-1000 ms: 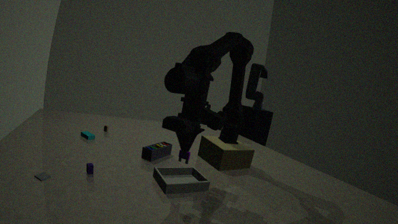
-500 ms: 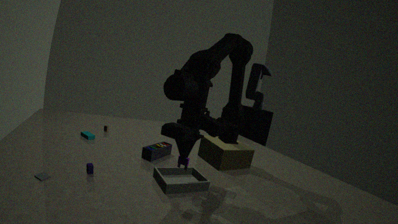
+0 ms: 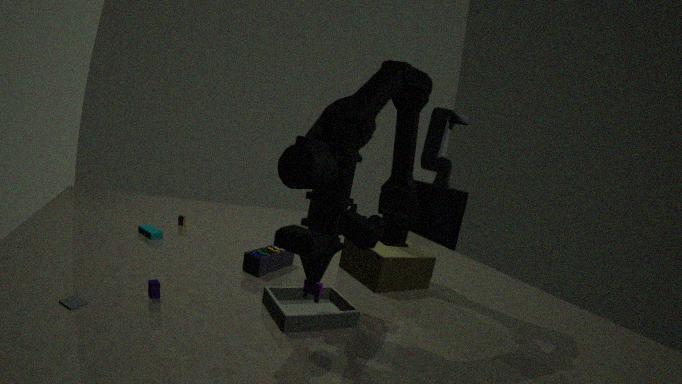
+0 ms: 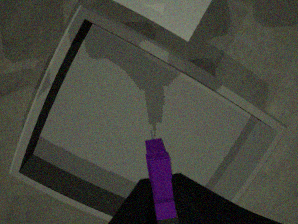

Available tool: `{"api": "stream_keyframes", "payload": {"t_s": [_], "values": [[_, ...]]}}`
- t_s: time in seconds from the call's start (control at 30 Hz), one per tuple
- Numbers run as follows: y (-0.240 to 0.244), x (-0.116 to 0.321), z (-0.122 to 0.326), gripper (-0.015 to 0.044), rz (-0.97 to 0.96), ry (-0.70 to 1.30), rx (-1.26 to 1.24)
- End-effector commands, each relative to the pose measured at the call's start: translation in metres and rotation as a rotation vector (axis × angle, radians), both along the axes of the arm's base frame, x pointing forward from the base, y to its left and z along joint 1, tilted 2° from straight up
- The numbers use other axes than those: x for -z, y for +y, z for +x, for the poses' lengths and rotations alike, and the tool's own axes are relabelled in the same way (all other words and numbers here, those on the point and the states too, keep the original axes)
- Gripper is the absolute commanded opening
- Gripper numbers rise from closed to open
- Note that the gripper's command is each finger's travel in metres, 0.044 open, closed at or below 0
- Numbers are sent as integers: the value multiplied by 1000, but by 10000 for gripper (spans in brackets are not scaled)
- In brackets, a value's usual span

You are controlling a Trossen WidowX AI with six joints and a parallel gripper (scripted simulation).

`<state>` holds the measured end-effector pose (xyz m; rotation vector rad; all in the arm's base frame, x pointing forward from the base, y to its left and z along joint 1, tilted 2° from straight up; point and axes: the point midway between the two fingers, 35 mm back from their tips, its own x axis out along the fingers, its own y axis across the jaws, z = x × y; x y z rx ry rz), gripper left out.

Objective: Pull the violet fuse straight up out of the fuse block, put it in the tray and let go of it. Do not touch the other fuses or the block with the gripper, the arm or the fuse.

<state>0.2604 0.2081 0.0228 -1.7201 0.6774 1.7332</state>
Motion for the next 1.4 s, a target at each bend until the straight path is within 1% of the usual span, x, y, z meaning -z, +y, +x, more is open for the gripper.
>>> {"api": "stream_keyframes", "payload": {"t_s": [0.0,0.4,0.43,0.53,0.57,1.37], "values": [[-1,4,-2,0,-4,8,3],[0,1,0,315,0,1,0],[0,-2,0,330,-1,1,0],[-3,-33,-1,330,-4,7,3],[-3,-36,-2,330,-4,7,3],[-3,-34,-2,330,-6,8,4]]}}
